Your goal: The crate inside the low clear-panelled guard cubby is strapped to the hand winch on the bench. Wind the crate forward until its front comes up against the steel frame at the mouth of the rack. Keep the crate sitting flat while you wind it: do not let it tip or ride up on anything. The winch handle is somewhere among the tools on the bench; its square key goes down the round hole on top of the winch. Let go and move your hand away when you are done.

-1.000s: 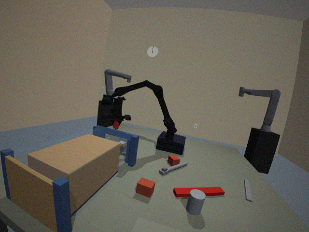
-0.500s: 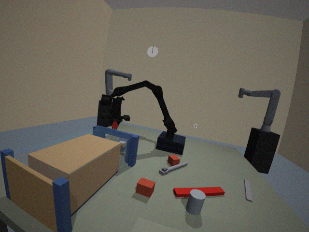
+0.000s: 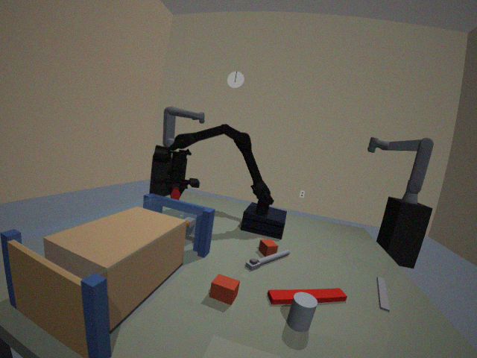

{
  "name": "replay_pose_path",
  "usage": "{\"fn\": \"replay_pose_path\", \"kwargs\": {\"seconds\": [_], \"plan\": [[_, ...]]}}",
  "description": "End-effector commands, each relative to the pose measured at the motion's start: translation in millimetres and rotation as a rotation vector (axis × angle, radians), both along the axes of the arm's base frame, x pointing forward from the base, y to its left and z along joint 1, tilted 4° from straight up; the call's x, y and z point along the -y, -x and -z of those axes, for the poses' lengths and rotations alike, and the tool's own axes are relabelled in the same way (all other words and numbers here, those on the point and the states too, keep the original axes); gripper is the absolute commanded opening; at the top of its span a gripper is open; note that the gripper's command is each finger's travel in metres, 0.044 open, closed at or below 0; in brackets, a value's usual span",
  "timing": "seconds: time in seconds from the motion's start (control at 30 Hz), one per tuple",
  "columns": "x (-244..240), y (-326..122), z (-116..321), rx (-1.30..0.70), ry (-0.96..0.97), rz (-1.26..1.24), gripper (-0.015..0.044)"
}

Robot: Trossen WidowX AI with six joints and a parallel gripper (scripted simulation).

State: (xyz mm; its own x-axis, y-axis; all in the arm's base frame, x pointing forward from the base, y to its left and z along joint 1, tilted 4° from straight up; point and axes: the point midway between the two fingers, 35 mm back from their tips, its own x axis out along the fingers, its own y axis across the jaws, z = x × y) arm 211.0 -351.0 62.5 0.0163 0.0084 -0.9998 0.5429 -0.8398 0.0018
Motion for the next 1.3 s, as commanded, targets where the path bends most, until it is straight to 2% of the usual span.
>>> {"fn": "replay_pose_path", "kwargs": {"seconds": [0.0,1.27], "plan": [[-8.8,-19.4,-0.1,0.033,-0.015,-0.018,0.0000],[-35.1,-50.9,-2.3,0.036,-0.017,-0.018,0.0000]]}}
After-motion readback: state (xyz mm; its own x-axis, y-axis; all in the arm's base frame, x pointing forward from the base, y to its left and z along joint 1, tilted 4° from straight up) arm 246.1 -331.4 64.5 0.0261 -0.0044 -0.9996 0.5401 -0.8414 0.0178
